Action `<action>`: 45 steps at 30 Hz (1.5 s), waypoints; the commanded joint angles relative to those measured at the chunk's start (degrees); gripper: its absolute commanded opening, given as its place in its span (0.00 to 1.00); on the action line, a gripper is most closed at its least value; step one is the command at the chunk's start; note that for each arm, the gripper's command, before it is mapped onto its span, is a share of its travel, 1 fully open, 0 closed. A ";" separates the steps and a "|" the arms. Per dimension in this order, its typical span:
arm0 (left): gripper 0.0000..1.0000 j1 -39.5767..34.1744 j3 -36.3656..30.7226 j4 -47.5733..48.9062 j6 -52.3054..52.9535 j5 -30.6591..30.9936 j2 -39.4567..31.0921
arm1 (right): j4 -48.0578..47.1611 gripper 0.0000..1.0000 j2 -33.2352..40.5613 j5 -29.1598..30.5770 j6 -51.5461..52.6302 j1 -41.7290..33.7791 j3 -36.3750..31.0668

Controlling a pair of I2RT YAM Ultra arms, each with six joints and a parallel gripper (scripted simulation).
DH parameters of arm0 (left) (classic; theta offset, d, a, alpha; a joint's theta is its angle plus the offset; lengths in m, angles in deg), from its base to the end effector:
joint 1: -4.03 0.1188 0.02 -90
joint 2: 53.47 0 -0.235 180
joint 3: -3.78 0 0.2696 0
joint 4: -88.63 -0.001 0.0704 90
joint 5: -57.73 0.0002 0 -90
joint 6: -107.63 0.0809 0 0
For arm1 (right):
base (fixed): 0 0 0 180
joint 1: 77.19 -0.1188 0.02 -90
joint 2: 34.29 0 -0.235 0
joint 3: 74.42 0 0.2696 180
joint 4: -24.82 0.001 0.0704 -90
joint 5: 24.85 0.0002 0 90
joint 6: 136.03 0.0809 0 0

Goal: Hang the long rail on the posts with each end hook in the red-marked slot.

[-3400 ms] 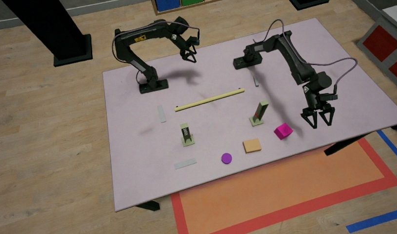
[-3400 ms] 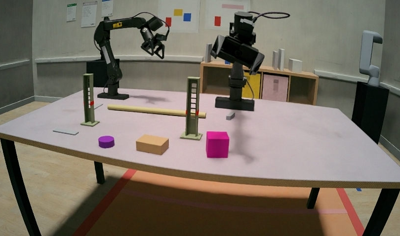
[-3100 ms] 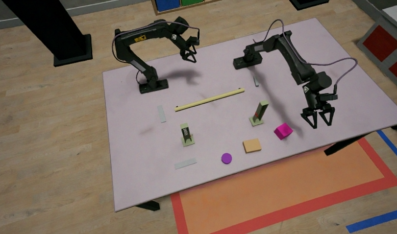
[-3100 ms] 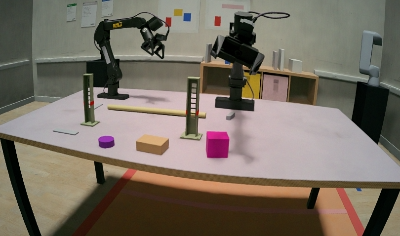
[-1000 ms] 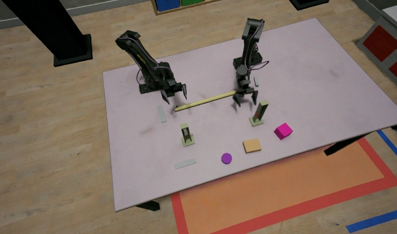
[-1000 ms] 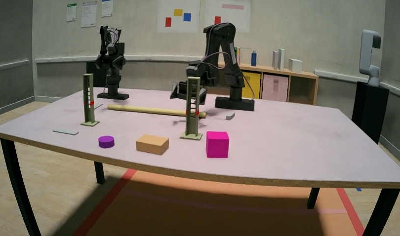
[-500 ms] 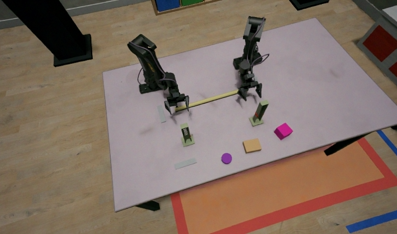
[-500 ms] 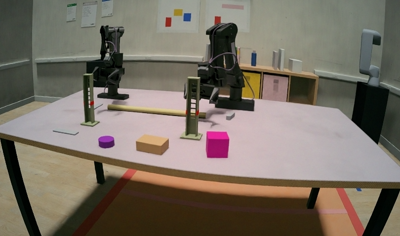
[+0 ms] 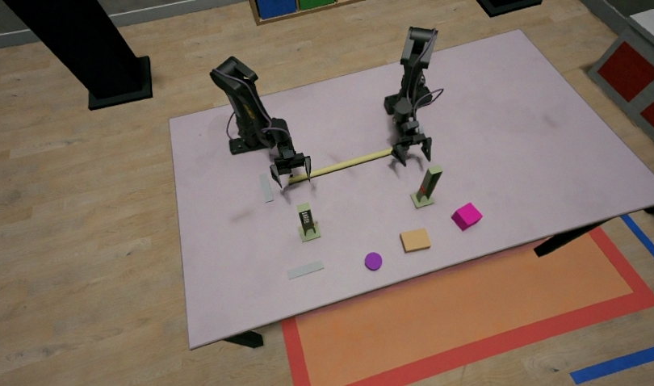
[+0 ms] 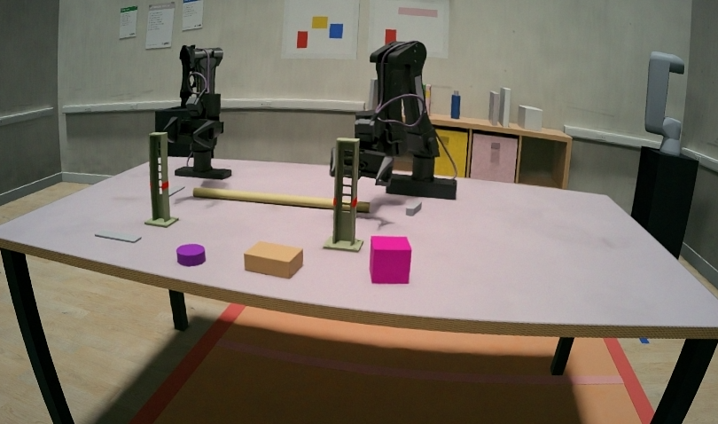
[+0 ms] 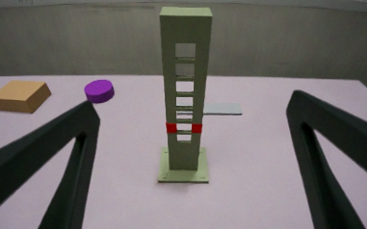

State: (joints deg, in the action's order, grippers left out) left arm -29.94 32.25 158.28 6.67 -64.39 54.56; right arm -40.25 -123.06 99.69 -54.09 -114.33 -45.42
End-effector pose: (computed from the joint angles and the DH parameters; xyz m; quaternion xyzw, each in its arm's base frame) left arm 0.2555 -0.1191 0.0530 -0.0277 0.7564 -0.0405 0.6523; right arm 0.2560 0.1376 0.1333 -0.0447 0.6782 -0.0164 0.7333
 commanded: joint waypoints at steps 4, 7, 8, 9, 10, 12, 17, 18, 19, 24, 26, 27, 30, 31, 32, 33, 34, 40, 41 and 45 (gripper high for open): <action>0.55 -0.09 0.87 -4.18 2.98 1.47 -0.84 | -1.60 0.89 0.09 -0.10 -1.02 0.72 1.75; 0.48 0.51 2.46 -9.85 6.42 4.05 -0.17 | 2.03 0.55 -0.55 -1.32 -1.96 0.78 2.17; 0.48 0.65 3.55 -12.09 7.89 5.10 0.04 | 3.27 0.48 -0.75 -1.78 -2.53 0.81 2.54; 0.48 0.78 4.42 -14.40 9.27 6.12 0.15 | 4.70 0.48 -0.98 -2.35 -3.23 0.84 2.88; 0.48 0.92 5.36 -16.64 10.37 6.98 0.09 | 5.88 0.48 -1.20 -2.80 -3.80 0.89 3.30; 0.48 1.20 7.18 -21.06 12.13 8.45 -0.26 | 8.59 0.48 -1.66 -3.81 -5.04 0.99 4.25; 0.48 1.61 9.96 -27.73 14.45 10.47 -0.91 | 13.15 0.48 -2.14 -5.48 -7.03 1.21 6.08; 0.48 1.77 11.51 -32.29 15.02 11.19 -1.59 | 15.94 0.48 -1.97 -6.19 -7.64 1.33 6.99; 0.48 1.86 12.20 -34.19 15.80 11.83 -1.69 | 17.56 0.48 -2.22 -6.82 -8.39 1.39 7.52; 0.48 2.48 16.90 -45.65 19.99 15.38 -2.52 | 27.23 0.48 -4.01 -10.45 -12.56 1.88 11.20; 0.48 2.82 19.15 -51.35 22.24 17.31 -3.10 | 32.07 0.48 -4.76 -12.35 -14.79 2.16 13.27; 0.48 2.97 20.23 -54.12 23.15 18.13 -3.40 | 34.40 0.48 -5.02 -13.16 -15.67 2.30 14.27; 0.48 3.37 23.40 -62.09 25.49 20.32 -4.15 | 41.34 0.48 -5.60 -15.33 -17.89 2.68 17.23; 0.48 3.50 24.46 -64.67 26.27 21.03 -4.35 | 43.67 0.48 -5.78 -16.04 -18.61 2.80 18.21; 0.48 3.64 25.44 -67.21 27.04 21.77 -4.08 | 46.01 0.48 -5.95 -16.75 -19.32 2.92 19.19; 0.48 3.64 25.44 -67.21 27.04 21.77 -4.08 | 46.01 0.48 -5.95 -16.75 -19.32 2.92 19.19; 0.48 3.64 25.44 -67.21 27.04 21.77 -4.08 | 46.01 0.48 -5.95 -16.75 -19.32 2.92 19.19; 0.48 4.40 31.81 -82.82 32.55 26.12 -4.57 | 61.78 0.48 -7.11 -21.39 -24.09 3.63 25.42; 0.48 4.62 32.91 -85.61 33.84 27.02 -4.94 | 64.77 0.48 -7.35 -22.45 -25.24 3.79 26.59; 0.48 5.26 37.02 -95.79 37.94 29.95 -5.28 | 76.00 0.48 -8.34 -25.92 -28.94 4.31 31.20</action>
State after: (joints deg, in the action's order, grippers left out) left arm -25.42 66.13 73.78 39.98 -37.88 51.06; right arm 24.60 -131.15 77.49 -78.96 -110.97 -18.58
